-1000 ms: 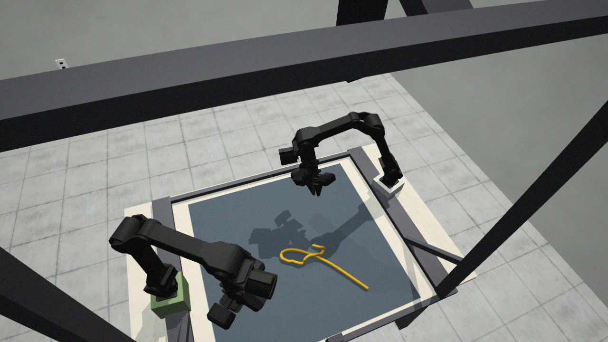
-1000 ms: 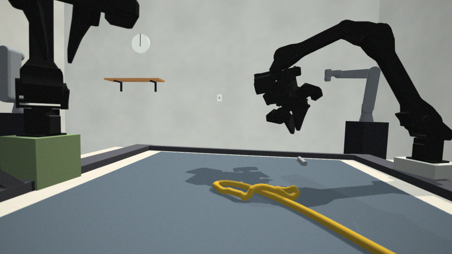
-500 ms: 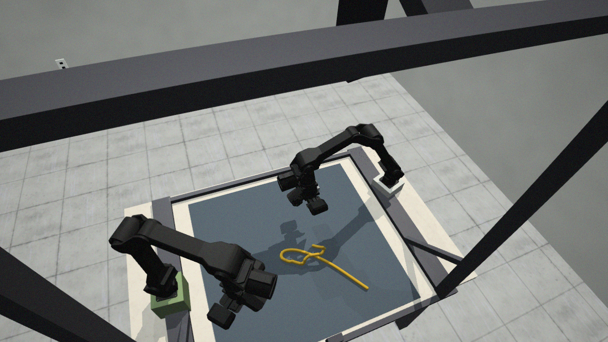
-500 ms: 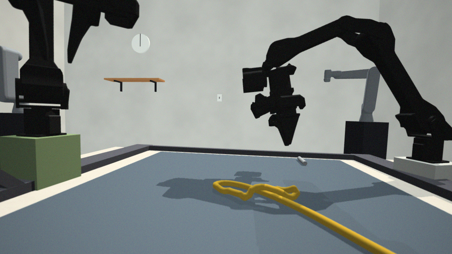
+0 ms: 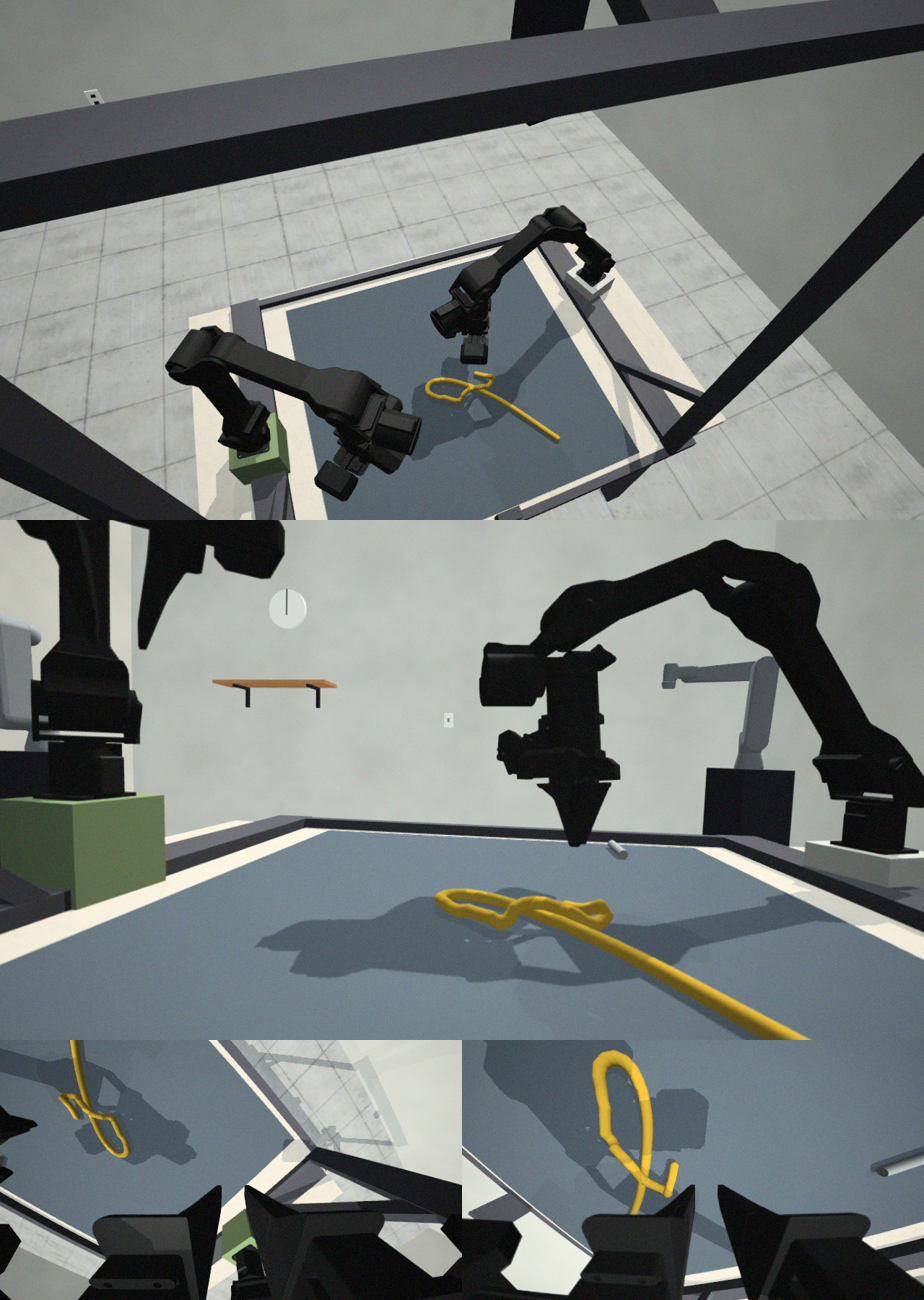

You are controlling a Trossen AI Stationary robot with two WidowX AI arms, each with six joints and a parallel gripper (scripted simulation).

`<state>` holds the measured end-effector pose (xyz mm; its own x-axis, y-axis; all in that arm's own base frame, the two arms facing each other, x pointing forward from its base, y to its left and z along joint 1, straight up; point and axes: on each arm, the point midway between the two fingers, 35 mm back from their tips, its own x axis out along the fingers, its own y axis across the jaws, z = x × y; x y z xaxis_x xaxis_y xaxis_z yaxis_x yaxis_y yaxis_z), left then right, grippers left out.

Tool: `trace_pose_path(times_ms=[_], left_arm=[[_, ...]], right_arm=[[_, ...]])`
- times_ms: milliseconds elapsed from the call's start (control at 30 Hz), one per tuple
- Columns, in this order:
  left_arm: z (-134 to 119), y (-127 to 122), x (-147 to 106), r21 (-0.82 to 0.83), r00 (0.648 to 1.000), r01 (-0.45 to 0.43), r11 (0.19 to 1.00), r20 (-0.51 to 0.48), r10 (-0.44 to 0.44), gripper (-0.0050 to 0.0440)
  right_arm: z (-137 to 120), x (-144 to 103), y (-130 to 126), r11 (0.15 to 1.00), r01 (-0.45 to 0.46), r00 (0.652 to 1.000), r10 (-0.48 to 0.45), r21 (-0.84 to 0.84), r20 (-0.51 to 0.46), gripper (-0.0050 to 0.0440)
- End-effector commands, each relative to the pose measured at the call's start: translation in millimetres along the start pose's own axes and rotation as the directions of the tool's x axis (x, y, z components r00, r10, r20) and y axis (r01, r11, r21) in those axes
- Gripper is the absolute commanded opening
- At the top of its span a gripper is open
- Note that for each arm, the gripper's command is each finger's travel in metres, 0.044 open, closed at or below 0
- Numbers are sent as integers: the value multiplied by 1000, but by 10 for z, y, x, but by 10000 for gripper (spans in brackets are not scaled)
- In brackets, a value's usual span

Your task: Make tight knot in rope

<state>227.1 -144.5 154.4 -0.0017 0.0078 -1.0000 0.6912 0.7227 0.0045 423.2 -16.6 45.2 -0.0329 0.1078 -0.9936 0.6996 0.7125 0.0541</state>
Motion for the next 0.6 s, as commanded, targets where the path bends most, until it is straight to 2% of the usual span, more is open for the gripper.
trace_pose_path(times_ms=[0, 233, 567], left_arm=[[1, 5, -46, -3, 1000, -7, 1000, 16, 7, 100], [1, 5, -46, -3, 1000, -7, 1000, 16, 7, 100], [1, 5, -46, -3, 1000, -7, 1000, 16, 7, 100]], right_arm=[[-36, -1, 258, 992, 3, 998, -11, 124, 66, 100], [-98, 61, 444, 971, 3, 993, -31, 241, 111, 100], [-109, 71, 472, 966, 2, 992, -33, 258, 118, 100]])
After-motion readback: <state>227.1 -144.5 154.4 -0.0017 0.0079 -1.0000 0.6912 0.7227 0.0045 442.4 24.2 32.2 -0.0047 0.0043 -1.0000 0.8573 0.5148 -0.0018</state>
